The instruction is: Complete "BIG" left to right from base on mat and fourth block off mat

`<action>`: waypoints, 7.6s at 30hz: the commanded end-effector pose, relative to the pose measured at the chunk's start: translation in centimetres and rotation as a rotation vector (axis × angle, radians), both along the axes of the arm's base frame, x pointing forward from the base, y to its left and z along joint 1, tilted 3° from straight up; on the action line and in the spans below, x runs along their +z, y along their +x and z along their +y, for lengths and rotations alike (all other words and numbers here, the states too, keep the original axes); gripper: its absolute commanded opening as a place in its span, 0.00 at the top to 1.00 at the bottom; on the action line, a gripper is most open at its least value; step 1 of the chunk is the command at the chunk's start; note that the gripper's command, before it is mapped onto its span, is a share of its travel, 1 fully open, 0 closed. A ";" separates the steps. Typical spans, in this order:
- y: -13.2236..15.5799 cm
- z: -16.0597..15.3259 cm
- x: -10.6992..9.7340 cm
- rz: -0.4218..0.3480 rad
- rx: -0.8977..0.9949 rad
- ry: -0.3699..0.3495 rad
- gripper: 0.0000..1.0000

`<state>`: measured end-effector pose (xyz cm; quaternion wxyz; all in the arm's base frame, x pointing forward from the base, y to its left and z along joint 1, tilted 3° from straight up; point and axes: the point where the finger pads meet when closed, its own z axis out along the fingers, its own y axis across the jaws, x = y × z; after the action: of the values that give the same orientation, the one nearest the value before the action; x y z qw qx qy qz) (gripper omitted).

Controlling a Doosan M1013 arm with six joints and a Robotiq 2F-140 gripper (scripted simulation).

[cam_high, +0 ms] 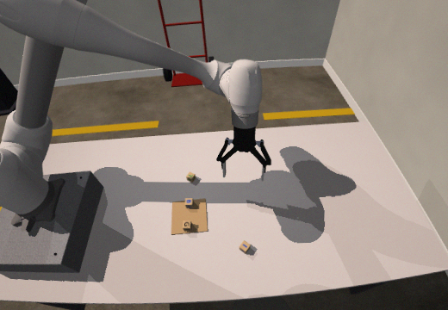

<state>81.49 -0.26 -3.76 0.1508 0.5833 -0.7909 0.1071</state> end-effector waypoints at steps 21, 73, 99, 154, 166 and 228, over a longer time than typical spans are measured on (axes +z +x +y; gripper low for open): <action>-21.5 10.2 -2.7 0.042 0.212 -0.003 0.00; -21.5 10.2 -2.6 0.044 0.215 -0.002 0.00; -17.8 7.2 7.4 0.182 0.615 0.127 0.00; -16.3 0.5 34.9 0.254 1.797 0.354 0.00; -16.1 -1.0 27.8 0.272 1.473 0.324 0.00; -22.4 -2.6 -0.9 0.054 0.246 0.002 0.00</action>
<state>59.67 -2.91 -3.35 0.1565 0.7017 -0.6885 0.0951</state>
